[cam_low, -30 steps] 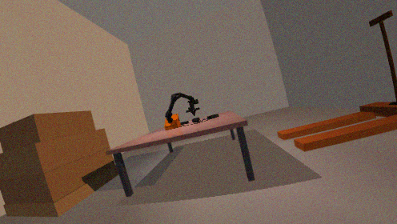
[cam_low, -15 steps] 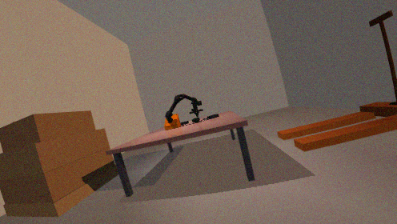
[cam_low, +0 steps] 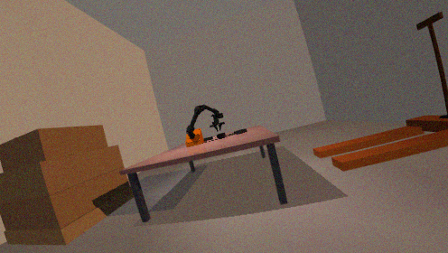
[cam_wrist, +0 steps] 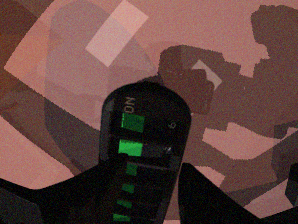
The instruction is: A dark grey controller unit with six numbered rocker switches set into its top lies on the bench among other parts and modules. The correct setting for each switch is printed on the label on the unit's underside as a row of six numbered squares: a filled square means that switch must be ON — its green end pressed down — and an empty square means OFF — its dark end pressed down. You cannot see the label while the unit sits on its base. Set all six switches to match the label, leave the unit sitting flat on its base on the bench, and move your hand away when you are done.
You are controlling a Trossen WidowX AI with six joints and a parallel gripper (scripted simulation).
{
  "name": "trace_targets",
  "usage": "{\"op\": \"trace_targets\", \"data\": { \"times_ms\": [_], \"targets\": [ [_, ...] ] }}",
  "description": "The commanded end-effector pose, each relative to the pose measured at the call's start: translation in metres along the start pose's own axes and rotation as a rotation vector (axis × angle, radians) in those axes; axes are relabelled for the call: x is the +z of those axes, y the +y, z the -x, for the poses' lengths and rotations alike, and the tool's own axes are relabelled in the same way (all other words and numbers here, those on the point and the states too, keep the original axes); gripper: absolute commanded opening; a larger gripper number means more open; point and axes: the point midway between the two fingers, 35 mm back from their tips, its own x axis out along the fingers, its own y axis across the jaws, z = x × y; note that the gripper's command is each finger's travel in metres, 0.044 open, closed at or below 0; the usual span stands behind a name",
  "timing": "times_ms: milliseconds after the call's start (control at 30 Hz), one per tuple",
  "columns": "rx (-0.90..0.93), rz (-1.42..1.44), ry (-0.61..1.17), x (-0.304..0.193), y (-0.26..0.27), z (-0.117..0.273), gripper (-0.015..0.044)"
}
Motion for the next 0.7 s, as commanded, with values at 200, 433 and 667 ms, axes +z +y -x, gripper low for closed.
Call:
{"op": "trace_targets", "data": {
  "times_ms": [200, 433, 667],
  "targets": [
    [-0.003, -0.005, 0.001, 0.011, 0.01, 0.005, 0.0394],
    [-0.003, -0.005, 0.001, 0.011, 0.009, -0.007, 0.044],
    [-0.003, -0.005, 0.001, 0.011, 0.009, -0.018, 0.044]
  ]
}}
